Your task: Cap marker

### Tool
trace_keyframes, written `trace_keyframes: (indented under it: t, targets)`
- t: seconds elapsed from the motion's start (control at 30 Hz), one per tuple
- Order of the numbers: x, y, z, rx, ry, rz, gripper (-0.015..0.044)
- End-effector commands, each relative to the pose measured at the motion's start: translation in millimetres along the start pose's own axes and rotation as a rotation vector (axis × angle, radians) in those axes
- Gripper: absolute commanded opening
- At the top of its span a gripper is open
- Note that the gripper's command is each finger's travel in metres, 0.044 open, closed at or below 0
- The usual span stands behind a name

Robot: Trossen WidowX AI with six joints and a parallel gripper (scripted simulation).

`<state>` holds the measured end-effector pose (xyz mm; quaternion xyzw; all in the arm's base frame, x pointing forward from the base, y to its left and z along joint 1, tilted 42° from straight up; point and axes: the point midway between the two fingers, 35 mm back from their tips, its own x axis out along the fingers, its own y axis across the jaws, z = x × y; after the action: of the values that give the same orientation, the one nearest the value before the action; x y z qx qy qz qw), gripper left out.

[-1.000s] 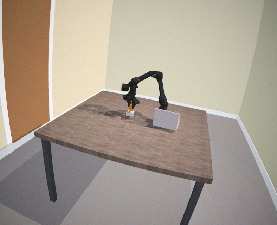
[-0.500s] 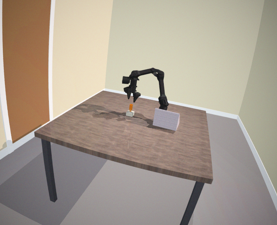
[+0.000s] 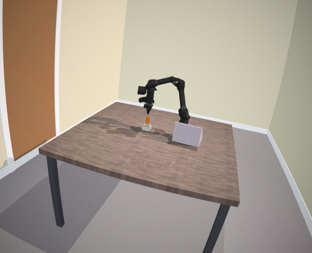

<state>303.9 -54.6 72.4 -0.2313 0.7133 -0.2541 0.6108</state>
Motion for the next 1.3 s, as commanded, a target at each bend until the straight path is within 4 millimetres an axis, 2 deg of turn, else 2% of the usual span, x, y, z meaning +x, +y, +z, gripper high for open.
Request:
trace_keyframes:
  t: [0.0, 0.03, 0.43, 1.27]
  targets:
    - [3, 1, -2, 0.144, 0.003, -0.003, 0.002]
    - [3, 1, -2, 0.144, 0.003, -0.003, 0.0]
    - [5, 1, -2, 0.144, 0.003, -0.003, 0.0]
    - [42, 0, -2, 0.144, 0.003, -0.005, 0.0]
